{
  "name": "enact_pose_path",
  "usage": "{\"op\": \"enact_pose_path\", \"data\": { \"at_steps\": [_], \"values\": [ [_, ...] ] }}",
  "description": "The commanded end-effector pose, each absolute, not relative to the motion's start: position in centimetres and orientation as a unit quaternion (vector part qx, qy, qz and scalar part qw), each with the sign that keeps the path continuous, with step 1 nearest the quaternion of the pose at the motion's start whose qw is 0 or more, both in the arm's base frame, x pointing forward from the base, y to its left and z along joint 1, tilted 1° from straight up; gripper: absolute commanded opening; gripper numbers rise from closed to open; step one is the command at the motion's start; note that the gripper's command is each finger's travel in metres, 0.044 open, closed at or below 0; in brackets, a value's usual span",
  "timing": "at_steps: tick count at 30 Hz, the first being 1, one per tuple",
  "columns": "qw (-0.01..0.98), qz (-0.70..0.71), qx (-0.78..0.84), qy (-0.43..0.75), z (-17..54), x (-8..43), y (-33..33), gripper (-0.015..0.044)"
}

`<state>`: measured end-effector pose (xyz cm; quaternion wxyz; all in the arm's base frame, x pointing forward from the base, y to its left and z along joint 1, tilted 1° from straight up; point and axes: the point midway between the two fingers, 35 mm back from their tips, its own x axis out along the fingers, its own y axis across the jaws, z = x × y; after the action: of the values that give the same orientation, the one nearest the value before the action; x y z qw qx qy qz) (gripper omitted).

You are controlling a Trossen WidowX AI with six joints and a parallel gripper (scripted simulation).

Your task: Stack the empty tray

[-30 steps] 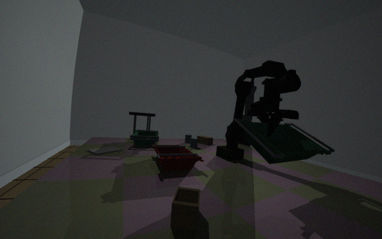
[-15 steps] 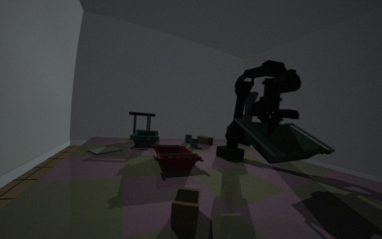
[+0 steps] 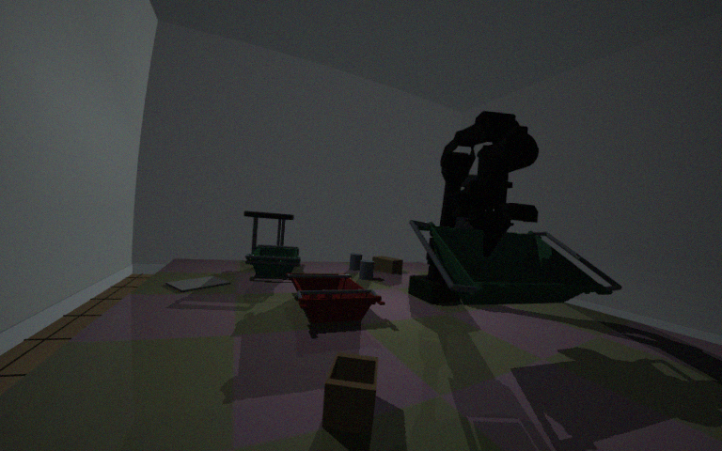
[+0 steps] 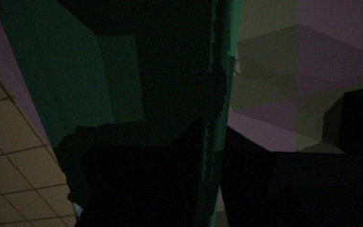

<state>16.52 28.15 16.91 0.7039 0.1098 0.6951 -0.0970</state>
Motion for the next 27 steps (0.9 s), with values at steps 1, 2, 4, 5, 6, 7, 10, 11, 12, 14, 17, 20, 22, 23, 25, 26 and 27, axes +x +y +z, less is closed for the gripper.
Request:
{"op": "enact_pose_path", "data": {
  "at_steps": [1,2,4,5,6,7,10,11,12,14,17,20,22,23,25,26,27],
  "values": [
    [0.701,-0.114,0.138,0.69,17.3,17.9,27.6,0.0],
    [0.7,-0.119,0.143,0.689,17.3,18.2,27.3,0.0],
    [0.698,-0.13,0.153,0.687,17.3,18.9,26.9,0.0],
    [0.697,-0.135,0.158,0.686,17.3,19.2,26.7,0.0],
    [0.696,-0.14,0.164,0.685,17.3,19.5,26.4,0.0],
    [0.695,-0.145,0.169,0.684,17.3,19.8,26.2,0.0],
    [0.691,-0.161,0.184,0.68,17.3,20.7,25.5,0.0],
    [0.69,-0.166,0.19,0.678,17.3,21.0,25.2,0.0],
    [0.689,-0.171,0.195,0.677,17.3,21.3,25.0,0.0],
    [0.686,-0.182,0.205,0.674,17.3,21.9,24.5,0.0],
    [0.681,-0.197,0.22,0.67,17.3,22.8,23.7,0.0],
    [0.676,-0.212,0.236,0.665,17.3,23.6,22.8,0.0],
    [0.673,-0.223,0.246,0.661,17.3,24.1,22.3,0.0],
    [0.671,-0.228,0.251,0.659,17.3,24.4,22.0,0.0],
    [0.667,-0.238,0.261,0.656,17.3,24.9,21.4,0.0],
    [0.666,-0.243,0.266,0.654,17.3,25.2,21.1,0.0],
    [0.664,-0.248,0.271,0.652,17.3,25.4,20.8,0.0]
  ]
}}
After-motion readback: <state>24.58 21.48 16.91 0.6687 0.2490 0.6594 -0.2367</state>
